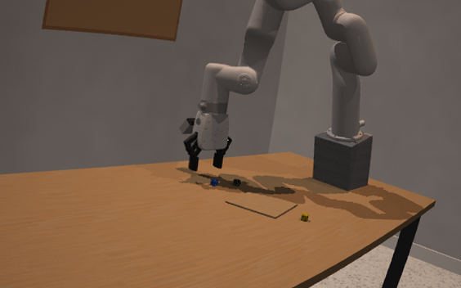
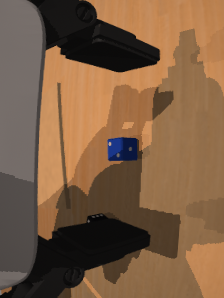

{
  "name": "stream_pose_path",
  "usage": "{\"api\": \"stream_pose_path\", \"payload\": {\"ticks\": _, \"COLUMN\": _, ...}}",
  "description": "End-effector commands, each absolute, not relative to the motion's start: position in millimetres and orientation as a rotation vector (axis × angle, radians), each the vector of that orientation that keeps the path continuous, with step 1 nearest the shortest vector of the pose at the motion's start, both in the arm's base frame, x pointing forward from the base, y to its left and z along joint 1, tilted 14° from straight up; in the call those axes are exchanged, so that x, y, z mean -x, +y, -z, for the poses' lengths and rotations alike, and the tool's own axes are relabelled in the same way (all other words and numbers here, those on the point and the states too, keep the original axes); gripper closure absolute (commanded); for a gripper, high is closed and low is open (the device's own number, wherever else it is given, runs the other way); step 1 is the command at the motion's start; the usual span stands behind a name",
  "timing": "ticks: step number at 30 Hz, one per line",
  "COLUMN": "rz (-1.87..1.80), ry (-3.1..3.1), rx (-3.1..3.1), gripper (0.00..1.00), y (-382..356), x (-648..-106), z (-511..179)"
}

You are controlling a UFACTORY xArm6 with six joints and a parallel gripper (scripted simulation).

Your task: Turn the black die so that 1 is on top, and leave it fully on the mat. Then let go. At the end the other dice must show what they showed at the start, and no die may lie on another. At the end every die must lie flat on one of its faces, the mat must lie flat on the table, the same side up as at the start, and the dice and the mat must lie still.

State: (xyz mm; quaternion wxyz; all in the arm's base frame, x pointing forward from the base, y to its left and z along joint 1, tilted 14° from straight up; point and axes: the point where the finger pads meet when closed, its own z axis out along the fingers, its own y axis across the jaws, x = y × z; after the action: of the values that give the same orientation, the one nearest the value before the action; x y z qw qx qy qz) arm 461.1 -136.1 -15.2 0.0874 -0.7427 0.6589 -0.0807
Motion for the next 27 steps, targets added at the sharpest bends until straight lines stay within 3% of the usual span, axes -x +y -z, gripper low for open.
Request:
{"api": "stream_pose_path", "payload": {"ticks": 1, "rz": 0.245, "ry": 1.961, "rx": 2.211, "gripper": 0.00, "y": -136, "x": -462, "z": 14}}
{"api": "stream_pose_path", "payload": {"ticks": 27, "rz": 0.245, "ry": 1.961, "rx": 2.211, "gripper": 0.00, "y": -133, "x": -448, "z": 17}}
